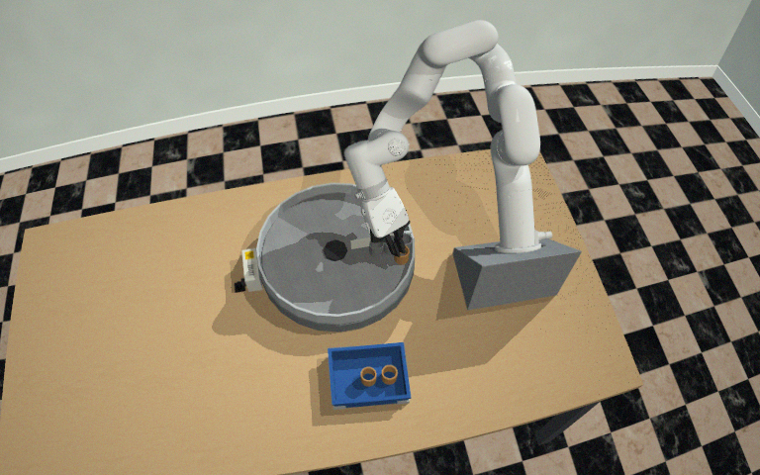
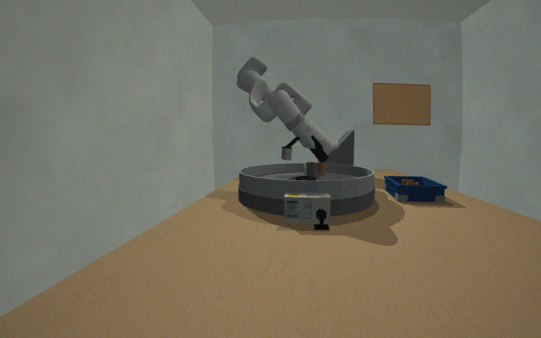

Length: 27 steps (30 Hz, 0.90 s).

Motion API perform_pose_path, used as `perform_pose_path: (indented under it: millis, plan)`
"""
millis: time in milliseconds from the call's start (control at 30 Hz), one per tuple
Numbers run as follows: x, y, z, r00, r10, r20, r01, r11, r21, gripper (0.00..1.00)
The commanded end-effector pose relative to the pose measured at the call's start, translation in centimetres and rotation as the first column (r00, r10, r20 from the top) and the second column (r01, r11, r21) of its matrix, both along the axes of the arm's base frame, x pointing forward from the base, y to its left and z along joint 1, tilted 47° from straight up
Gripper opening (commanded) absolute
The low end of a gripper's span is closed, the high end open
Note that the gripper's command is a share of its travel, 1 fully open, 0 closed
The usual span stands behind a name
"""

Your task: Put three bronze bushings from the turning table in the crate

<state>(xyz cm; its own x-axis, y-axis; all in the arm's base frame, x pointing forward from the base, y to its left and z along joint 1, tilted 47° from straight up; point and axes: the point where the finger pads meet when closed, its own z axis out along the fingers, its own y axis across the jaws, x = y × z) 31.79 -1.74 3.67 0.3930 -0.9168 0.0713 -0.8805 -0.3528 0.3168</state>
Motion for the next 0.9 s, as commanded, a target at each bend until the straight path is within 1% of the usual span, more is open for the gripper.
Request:
perform_pose_path:
  millis: [0,233,667,700,867]
  plan:
    - [0.10,-0.09,-0.07,1.000,0.001,0.002,-0.001,1.000,0.000,0.10]
    - [0.14,-0.80,-0.73,1.000,0.001,0.002,-0.001,1.000,0.000,0.10]
    - [0.14,-0.83,-0.76,1.000,0.001,0.002,-0.001,1.000,0.000,0.10]
    - [0.14,-0.83,-0.76,1.000,0.001,0.002,-0.001,1.000,0.000,0.00]
    - [0.14,-0.83,-0.76,1.000,0.001,0.002,-0.001,1.000,0.000,0.00]
